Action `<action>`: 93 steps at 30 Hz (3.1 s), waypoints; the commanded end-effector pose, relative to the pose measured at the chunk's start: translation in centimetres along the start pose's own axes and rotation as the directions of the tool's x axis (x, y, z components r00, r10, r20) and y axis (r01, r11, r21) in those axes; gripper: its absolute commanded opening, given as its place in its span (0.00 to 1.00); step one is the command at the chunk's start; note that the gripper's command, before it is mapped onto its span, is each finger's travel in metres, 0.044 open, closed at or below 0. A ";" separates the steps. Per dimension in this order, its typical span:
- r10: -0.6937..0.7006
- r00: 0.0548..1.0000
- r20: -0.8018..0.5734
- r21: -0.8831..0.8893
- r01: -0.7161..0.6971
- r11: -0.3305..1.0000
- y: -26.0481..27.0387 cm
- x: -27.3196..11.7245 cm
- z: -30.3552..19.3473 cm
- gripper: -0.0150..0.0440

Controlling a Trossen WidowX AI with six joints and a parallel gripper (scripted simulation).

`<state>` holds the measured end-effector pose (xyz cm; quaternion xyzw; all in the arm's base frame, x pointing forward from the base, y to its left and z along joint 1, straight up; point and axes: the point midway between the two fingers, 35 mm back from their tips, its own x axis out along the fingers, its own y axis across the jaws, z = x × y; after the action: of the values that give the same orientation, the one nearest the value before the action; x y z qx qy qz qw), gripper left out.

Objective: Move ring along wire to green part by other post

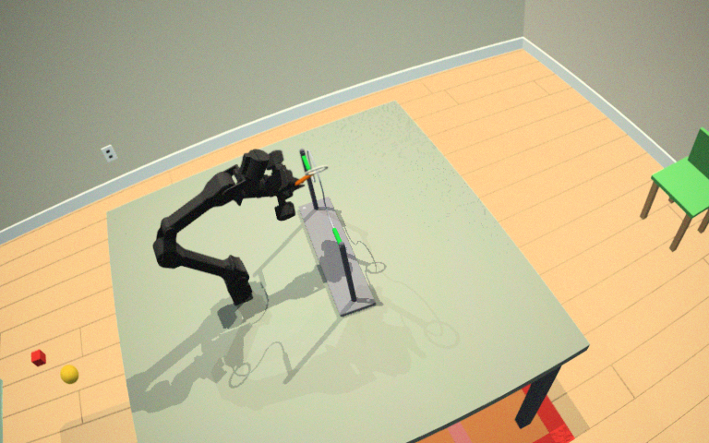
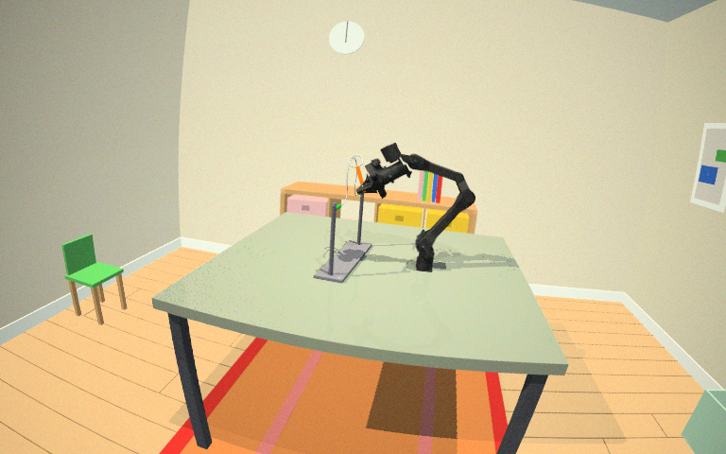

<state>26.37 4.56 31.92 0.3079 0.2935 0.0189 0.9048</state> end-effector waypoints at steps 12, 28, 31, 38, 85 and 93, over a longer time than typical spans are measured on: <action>-0.132 0.991 0.039 -0.181 0.137 0.974 -1.1 0.1 0.2 0.00; -0.250 0.963 0.101 -0.349 0.269 0.897 -2.3 0.0 0.5 0.00; -0.270 0.956 0.115 -0.379 0.293 0.878 -2.5 0.0 0.5 0.00; -0.314 0.938 0.150 -0.444 0.348 0.826 -2.9 -0.1 0.8 0.00; -0.472 0.759 0.448 -0.721 0.619 0.312 -5.2 -1.4 2.9 0.00; -0.475 0.723 0.501 -0.737 0.645 0.203 -5.4 -1.7 3.4 0.00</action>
<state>26.17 -1.70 31.58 -0.3125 0.2616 -0.1786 0.8956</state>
